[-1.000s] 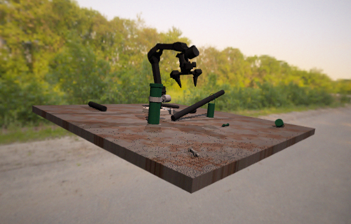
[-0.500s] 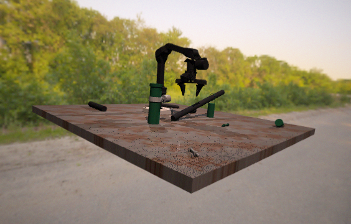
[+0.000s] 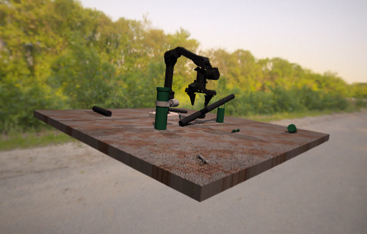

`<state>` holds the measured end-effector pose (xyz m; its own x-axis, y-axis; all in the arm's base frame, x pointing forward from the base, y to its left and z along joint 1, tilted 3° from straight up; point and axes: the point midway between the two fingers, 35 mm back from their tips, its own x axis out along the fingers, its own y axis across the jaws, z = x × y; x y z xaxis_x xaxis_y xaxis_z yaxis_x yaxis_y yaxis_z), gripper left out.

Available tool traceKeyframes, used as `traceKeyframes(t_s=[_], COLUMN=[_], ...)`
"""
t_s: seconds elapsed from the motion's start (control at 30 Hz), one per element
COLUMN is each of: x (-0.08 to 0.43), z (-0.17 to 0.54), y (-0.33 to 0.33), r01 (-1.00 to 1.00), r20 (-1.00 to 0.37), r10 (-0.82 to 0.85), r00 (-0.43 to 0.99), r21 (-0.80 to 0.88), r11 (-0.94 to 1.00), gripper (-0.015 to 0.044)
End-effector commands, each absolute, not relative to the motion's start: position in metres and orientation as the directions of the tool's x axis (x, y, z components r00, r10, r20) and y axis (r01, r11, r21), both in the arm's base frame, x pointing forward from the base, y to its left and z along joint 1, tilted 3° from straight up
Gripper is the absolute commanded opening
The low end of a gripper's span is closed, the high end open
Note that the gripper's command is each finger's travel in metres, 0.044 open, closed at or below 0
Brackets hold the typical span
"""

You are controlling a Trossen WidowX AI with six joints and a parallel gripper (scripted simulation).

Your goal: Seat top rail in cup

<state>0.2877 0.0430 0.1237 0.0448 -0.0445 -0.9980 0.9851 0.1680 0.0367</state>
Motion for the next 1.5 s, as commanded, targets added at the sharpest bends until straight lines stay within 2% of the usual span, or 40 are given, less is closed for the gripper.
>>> traceKeyframes(t_s=[0.0, 1.47], x=[0.287, 0.29], z=[0.115, 0.044], y=[0.043, 0.04], r01=[0.986, 0.986], r20=[-0.998, -0.998], r10=[-0.041, -0.041], r00=[0.042, 0.042], r21=[0.035, 0.034], r11=[0.161, 0.161], gripper=[0.044, 0.044])
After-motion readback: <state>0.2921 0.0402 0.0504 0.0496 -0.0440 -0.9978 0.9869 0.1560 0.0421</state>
